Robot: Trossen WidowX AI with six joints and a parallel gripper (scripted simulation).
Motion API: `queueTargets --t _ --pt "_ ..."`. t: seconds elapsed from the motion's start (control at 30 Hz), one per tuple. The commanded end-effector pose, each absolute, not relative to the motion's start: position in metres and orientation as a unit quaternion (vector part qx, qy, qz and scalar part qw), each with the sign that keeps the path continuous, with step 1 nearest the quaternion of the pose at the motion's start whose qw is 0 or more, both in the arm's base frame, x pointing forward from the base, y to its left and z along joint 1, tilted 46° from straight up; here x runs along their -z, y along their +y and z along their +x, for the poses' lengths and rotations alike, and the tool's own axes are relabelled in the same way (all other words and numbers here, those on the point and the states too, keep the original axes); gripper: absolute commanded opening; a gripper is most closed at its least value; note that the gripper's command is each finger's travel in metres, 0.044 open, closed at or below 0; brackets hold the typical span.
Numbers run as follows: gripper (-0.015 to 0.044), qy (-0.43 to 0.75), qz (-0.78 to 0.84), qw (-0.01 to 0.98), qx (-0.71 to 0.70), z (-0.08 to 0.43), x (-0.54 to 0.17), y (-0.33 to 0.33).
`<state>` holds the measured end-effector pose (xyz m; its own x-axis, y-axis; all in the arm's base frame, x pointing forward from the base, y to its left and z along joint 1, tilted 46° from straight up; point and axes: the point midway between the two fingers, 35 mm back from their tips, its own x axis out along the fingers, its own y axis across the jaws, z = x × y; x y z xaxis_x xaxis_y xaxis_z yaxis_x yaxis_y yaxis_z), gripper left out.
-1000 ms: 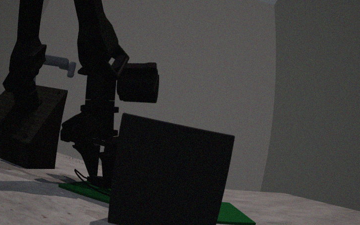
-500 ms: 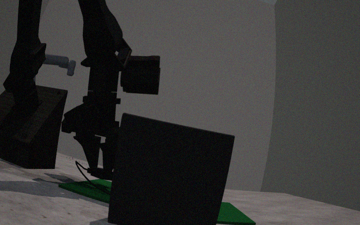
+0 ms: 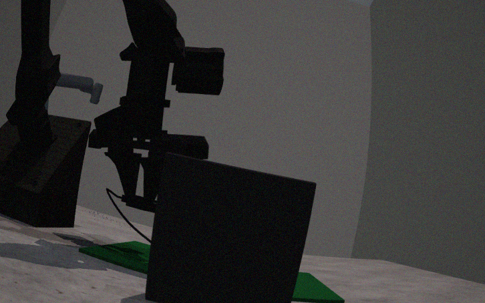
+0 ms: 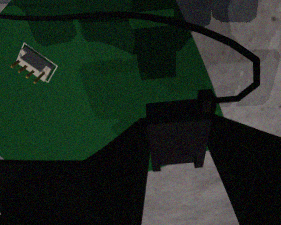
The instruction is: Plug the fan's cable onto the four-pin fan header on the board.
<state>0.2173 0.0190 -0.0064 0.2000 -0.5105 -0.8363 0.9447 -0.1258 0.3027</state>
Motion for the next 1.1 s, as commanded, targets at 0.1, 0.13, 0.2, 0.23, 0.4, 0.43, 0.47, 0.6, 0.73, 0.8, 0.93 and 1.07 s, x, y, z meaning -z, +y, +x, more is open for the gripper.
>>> queueTargets --t 0.1,0.13,0.2,0.23,0.4,0.43,0.47,0.6,0.73,0.8,0.93,1.07 --pt "0.0 0.23 0.471 0.618 0.585 0.214 -0.011 0.034" --pt "0.0 0.23 0.471 0.618 0.585 0.214 -0.012 0.034" --pt "0.0 0.23 0.471 0.618 0.585 0.214 -0.012 0.034" --pt "0.0 0.232 0.47 0.619 0.585 0.214 -0.012 0.034" --pt "0.0 0.271 0.419 0.653 0.57 0.219 -0.013 0.035" --pt "0.0 0.279 0.406 0.661 0.566 0.22 -0.013 0.036" --pt "0.0 0.288 0.394 0.668 0.562 0.221 -0.013 0.036" --pt "0.0 0.323 0.344 0.694 0.545 0.226 -0.014 0.037" --pt "0.0 0.356 0.292 0.716 0.525 0.23 -0.015 0.038" --pt "0.0 0.373 0.265 0.725 0.515 0.232 -0.015 0.039" --pt "0.0 0.404 0.211 0.742 0.492 0.237 -0.015 0.04" --pt "0.0 0.435 0.156 0.754 0.467 0.241 -0.016 0.041"
